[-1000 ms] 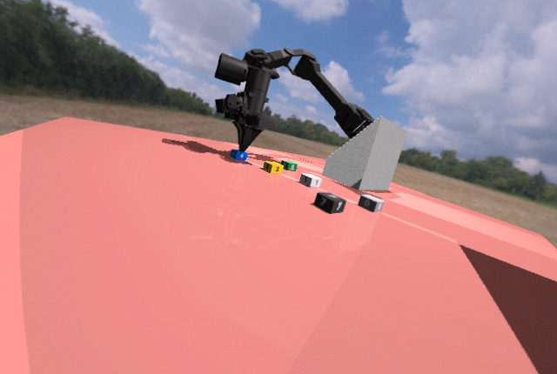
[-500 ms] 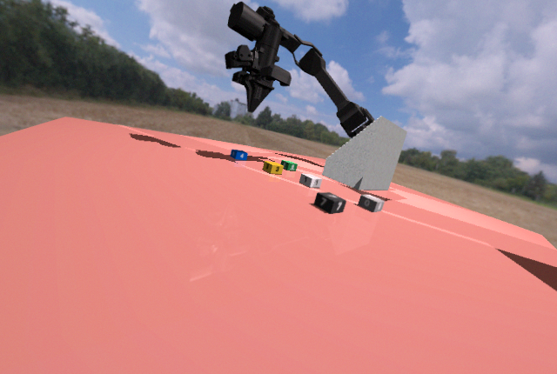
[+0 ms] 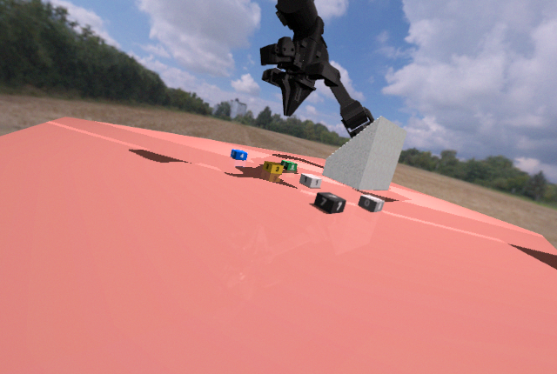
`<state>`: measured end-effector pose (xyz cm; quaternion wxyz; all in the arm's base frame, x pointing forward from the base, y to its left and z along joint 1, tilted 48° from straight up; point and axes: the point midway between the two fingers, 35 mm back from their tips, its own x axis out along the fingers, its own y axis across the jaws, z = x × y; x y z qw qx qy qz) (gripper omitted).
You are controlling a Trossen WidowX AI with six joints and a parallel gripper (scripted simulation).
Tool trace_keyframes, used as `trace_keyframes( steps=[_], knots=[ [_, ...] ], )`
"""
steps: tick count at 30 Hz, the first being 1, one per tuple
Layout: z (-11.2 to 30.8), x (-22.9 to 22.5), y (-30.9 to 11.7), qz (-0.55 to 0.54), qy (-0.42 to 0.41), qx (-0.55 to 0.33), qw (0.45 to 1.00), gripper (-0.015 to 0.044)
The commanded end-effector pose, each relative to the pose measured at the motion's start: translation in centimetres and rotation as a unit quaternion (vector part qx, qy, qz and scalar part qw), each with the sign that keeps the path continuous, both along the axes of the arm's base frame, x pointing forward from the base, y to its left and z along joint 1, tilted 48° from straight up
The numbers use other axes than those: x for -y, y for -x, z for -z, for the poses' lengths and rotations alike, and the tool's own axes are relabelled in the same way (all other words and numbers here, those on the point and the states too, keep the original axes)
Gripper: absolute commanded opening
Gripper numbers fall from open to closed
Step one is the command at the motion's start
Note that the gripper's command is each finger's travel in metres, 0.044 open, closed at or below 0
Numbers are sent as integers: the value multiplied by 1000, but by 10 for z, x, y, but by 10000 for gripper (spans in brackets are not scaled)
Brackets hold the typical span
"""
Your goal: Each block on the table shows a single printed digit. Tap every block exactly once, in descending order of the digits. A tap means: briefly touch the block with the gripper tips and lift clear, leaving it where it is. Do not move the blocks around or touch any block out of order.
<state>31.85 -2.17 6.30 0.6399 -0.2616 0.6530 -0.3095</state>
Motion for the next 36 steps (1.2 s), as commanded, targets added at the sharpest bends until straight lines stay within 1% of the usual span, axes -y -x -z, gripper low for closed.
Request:
trace_keyframes(
  steps=[1, 4, 6, 29, 36],
  knots=[
    [8, 10, 1, 7, -1, 2, 1000, 20],
    [39, 45, 3, 7, -2, 1, 1000, 20],
    [53, 61, 5, 7, 2, 3, 1000, 20],
    [74, 85, 7, 7, 4, 3, 1000, 20],
    [74, 86, 7, 7, 4, 3, 1000, 20]
  ],
)
